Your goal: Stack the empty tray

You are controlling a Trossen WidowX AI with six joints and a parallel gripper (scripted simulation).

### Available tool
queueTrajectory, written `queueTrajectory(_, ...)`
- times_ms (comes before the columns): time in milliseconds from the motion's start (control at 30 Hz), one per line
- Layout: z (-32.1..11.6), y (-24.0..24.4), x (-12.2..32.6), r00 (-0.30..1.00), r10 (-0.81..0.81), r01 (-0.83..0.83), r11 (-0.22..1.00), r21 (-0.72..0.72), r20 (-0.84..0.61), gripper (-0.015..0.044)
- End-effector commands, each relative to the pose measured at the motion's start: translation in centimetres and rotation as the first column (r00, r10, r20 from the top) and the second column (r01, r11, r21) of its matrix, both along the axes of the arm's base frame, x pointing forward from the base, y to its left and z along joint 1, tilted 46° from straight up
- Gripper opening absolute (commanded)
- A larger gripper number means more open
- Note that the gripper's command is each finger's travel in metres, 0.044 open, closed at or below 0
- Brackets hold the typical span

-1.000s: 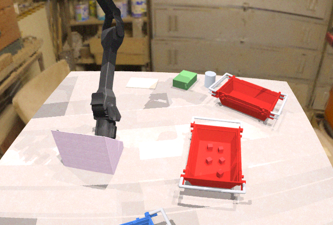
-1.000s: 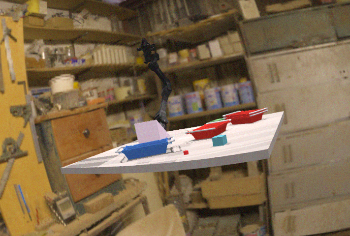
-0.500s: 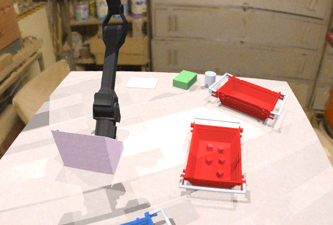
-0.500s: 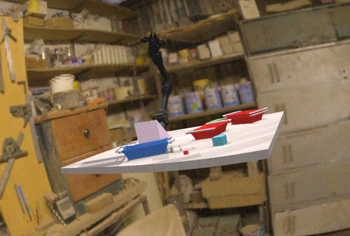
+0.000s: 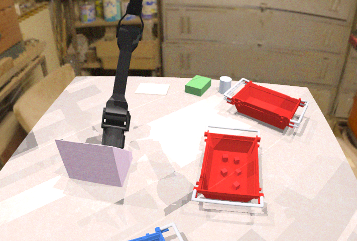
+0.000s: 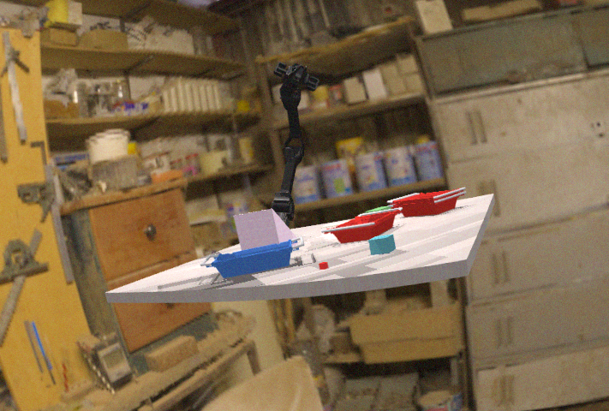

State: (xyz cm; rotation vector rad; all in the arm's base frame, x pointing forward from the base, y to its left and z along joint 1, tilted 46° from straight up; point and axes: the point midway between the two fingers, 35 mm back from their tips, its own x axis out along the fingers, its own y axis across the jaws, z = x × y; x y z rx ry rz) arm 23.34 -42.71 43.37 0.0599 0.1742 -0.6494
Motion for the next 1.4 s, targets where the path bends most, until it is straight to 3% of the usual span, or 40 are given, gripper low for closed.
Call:
queueTrajectory(0, -3.7, 2.8, 5.0, 0.991, 0.132, -0.125, 0.983, 0.131, -0.039, 0.0087)
queueTrajectory(333, -11.7, 13.6, 14.8, 0.887, 0.454, -0.370, 0.810, 0.455, -0.088, 0.0087)
queueTrajectory(633, -18.0, 26.3, 19.4, 0.701, 0.705, -0.442, 0.551, 0.708, -0.111, 0.0087)
queueTrajectory(867, -22.3, 37.0, 19.4, 0.502, 0.857, -0.361, 0.333, 0.871, -0.119, 0.0087)
queueTrajectory(1133, -26.0, 49.0, 15.5, 0.234, 0.965, -0.129, 0.148, 0.981, -0.115, 0.0087)
queueTrajectory(1367, -26.4, 50.5, 14.7, 0.196, 0.974, -0.088, 0.133, 0.987, -0.113, 0.0087)
